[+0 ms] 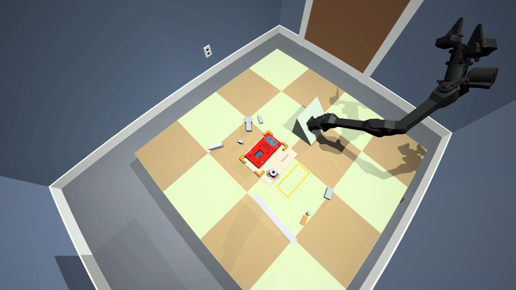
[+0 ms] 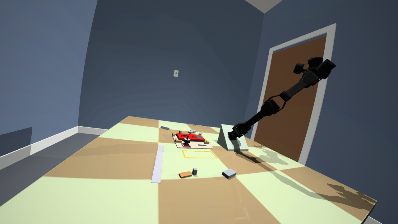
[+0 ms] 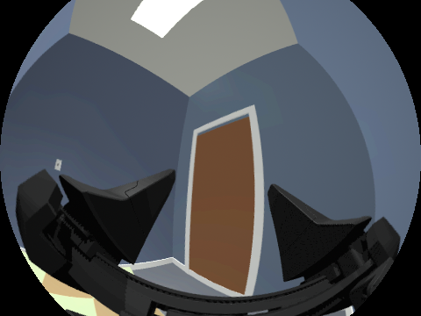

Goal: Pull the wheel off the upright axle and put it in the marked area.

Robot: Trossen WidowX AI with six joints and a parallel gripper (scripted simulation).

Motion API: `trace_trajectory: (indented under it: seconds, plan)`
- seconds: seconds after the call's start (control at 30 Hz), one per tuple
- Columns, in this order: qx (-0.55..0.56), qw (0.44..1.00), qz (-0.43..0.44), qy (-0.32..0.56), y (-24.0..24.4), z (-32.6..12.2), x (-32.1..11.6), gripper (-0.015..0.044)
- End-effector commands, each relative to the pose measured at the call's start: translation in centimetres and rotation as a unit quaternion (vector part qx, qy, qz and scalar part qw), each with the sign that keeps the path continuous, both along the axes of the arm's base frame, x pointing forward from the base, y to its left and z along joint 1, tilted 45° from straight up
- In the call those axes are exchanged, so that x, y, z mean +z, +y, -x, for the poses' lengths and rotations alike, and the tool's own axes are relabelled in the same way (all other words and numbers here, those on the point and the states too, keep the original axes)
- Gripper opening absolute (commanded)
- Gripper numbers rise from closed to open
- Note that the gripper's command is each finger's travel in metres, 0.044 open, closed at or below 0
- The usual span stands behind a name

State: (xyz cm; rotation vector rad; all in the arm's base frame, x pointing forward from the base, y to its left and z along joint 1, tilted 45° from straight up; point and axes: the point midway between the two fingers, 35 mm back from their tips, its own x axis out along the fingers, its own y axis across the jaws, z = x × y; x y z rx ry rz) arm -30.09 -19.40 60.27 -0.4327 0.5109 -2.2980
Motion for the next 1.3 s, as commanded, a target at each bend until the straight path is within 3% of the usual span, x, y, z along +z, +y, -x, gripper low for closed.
trace_trajectory:
  seconds: [0.0,0.1,0.43,0.7,1.27]
  plan:
    - [0.002,1.0,0.0,-0.001,-0.1,0.0,-0.1,0.0374]
    - [0.031,0.999,-0.003,-0.017,-2.0,-0.5,-0.9,0.03]
    - [0.134,0.987,0.007,-0.085,-8.5,-3.6,-3.5,0.03]
    - [0.224,0.954,-0.014,-0.199,-14.9,-6.9,-8.3,0.03]
    - [0.359,0.845,-0.119,-0.378,-24.6,-19.4,-17.8,0.03]
